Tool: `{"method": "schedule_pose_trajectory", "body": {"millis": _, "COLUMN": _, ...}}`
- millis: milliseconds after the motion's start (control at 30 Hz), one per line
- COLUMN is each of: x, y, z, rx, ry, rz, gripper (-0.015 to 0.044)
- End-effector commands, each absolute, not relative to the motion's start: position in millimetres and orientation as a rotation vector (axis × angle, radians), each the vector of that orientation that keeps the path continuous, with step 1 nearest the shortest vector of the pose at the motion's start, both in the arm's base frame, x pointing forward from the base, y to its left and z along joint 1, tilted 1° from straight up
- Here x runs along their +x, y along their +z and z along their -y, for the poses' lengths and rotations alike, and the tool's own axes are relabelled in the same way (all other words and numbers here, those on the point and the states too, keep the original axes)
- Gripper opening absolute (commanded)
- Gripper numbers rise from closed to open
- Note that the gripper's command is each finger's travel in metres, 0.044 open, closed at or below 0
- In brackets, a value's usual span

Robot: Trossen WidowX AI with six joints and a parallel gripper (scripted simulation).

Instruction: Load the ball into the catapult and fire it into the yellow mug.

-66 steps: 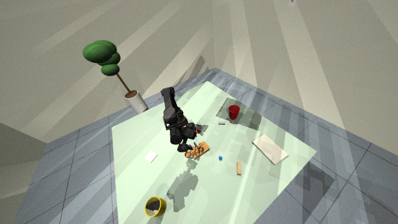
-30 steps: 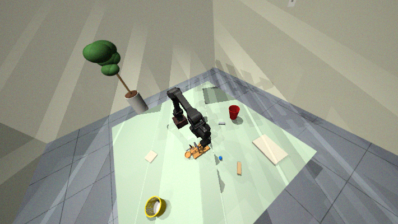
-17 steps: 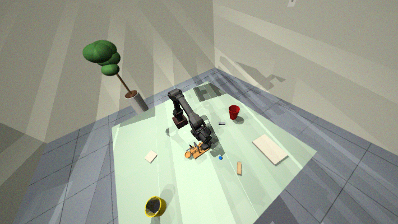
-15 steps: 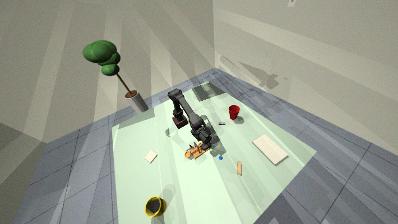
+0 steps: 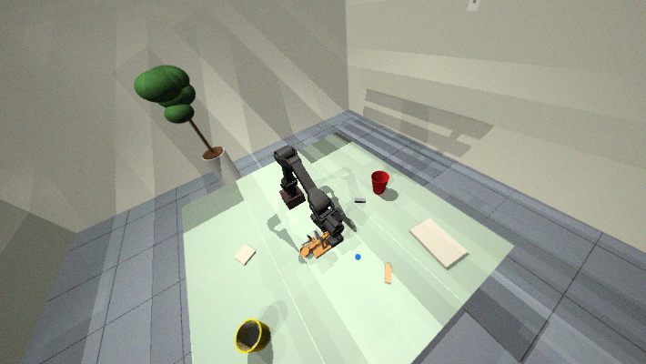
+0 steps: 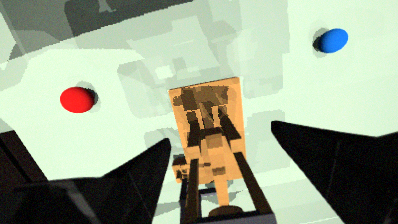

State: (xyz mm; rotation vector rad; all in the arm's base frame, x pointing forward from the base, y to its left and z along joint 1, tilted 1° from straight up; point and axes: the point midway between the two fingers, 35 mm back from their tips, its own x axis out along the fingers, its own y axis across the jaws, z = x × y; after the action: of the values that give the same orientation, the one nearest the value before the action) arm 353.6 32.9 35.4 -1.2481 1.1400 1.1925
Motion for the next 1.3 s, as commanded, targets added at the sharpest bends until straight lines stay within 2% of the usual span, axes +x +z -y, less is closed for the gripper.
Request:
{"method": "schedule_pose_trajectory", "body": {"millis": 0, "x": 350.5, "y": 22.5, "z": -32.3, "rx": -1.243, "ry": 1.205, "rz": -1.158, "gripper": 0.044}}
{"method": "schedule_pose_trajectory", "body": {"millis": 733, "x": 349.6, "y": 5.6, "z": -32.5, "rx": -1.243, "ry": 1.205, "rz": -1.158, "gripper": 0.044}}
{"method": "schedule_pose_trajectory", "body": {"millis": 1133, "x": 351.1, "y": 9.2, "z": -33.1, "rx": -1.246, "ry": 1.201, "rz": -1.147, "gripper": 0.0125}}
{"method": "schedule_pose_trajectory", "body": {"millis": 1267, "x": 351.1, "y": 9.2, "z": -33.1, "rx": -1.246, "ry": 1.201, "rz": -1.147, "gripper": 0.0098}}
